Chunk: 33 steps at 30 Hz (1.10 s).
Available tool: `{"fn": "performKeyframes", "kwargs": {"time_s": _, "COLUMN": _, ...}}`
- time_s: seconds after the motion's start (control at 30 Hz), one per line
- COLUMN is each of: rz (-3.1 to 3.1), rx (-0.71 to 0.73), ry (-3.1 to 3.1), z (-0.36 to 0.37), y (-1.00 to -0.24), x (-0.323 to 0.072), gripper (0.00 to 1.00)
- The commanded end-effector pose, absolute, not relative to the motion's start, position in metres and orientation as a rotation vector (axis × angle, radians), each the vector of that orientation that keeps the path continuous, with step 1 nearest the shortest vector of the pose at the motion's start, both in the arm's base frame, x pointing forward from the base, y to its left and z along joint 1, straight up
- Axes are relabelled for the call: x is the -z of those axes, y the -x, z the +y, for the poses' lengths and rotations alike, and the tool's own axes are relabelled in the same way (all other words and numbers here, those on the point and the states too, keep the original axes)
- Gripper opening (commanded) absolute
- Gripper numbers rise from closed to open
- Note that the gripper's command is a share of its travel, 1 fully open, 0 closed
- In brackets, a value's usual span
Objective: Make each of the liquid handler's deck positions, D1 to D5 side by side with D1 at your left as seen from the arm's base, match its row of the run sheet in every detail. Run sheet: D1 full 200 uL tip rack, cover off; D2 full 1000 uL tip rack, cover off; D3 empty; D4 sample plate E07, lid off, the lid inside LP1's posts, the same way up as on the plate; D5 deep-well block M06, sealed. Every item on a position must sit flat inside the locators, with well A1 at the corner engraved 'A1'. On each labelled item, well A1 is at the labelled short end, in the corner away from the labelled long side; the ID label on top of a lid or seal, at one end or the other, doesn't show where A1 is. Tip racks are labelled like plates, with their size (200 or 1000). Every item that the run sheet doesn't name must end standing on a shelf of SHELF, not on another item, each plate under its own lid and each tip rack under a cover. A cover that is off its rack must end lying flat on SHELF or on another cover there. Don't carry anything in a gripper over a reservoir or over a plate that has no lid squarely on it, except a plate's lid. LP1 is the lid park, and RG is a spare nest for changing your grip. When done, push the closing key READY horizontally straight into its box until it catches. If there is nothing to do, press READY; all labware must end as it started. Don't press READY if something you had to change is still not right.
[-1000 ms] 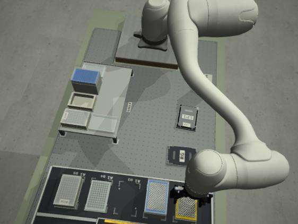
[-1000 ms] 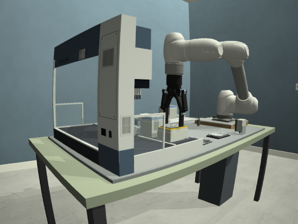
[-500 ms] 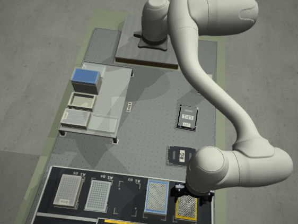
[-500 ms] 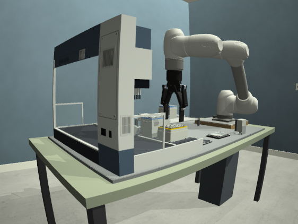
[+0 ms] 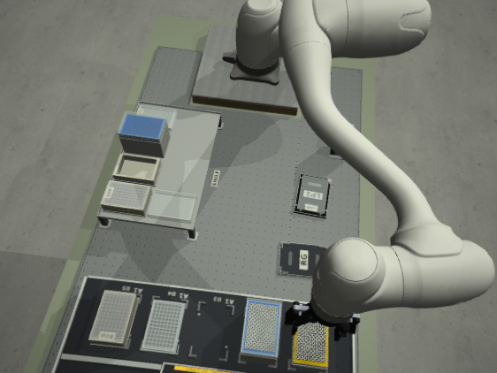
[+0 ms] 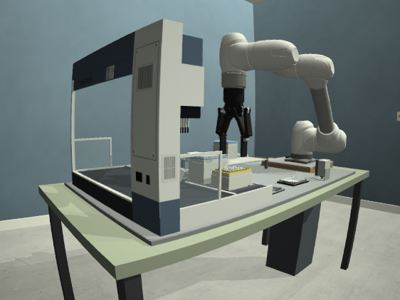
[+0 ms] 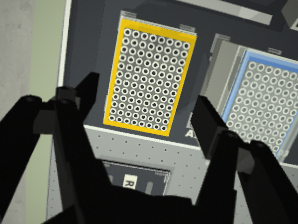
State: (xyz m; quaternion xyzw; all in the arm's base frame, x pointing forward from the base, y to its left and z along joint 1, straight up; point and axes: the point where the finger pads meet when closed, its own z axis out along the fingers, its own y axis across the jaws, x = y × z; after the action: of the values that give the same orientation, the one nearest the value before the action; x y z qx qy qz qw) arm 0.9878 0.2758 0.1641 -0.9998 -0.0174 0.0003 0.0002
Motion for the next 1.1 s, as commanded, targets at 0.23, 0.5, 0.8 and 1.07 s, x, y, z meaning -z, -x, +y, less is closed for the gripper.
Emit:
{"fn": "performKeyframes", "kwargs": {"time_s": 0.23, "rz": -0.055, "rx": 0.002, "ry": 3.140, "z": 0.276, "y": -0.988, "x": -0.182, "gripper": 0.66}}
{"fn": "performKeyframes", "kwargs": {"time_s": 0.5, "rz": -0.055, "rx": 0.002, "ry": 3.140, "z": 0.276, "y": -0.988, "x": -0.192, "gripper": 0.66}}
{"fn": "performKeyframes", "kwargs": {"time_s": 0.8, "rz": -0.055, "rx": 0.002, "ry": 3.140, "z": 0.276, "y": -0.988, "x": -0.207, "gripper": 0.66}}
{"fn": "performKeyframes", "kwargs": {"time_s": 1.07, "rz": -0.055, "rx": 0.002, "ry": 3.140, "z": 0.276, "y": -0.988, "x": -0.217, "gripper": 0.66}}
